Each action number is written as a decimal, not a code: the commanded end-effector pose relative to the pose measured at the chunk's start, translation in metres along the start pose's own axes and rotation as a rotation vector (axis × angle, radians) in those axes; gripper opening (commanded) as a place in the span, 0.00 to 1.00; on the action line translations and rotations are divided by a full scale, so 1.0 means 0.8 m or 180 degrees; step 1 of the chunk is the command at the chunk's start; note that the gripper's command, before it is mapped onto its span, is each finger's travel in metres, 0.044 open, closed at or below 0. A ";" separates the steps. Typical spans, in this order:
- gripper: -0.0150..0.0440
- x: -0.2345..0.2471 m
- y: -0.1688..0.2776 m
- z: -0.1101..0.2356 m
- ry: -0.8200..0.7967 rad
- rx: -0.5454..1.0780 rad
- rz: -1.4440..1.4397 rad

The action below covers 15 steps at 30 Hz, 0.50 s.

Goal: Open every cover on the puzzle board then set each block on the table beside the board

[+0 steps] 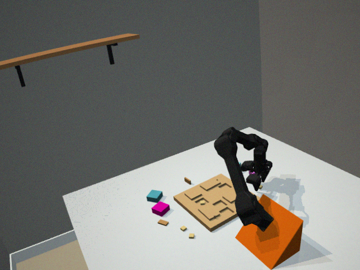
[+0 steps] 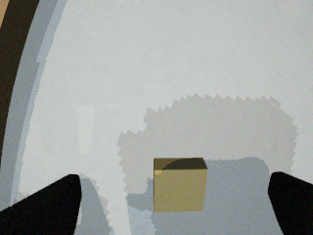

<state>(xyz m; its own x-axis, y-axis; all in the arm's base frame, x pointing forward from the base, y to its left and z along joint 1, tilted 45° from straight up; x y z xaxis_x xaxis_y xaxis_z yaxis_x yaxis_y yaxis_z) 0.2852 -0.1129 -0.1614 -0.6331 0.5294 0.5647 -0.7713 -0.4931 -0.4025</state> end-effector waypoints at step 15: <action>1.00 -0.002 0.000 0.068 -0.0003 0.0007 -0.0008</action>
<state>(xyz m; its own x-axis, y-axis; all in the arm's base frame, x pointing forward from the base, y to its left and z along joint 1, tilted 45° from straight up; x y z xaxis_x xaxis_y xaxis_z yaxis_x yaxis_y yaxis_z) 0.2895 -0.1421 -0.1323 -0.6268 0.5326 0.5687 -0.7765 -0.4875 -0.3993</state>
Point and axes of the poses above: the point midway between the two fingers, 35 mm back from their tips, its own z axis back along the fingers, its own x axis across the jaws, y = z × x, the point moved 3 cm from there along z, back along the fingers, and after that the axes turned 9 degrees about z, right-handed, at the moved point
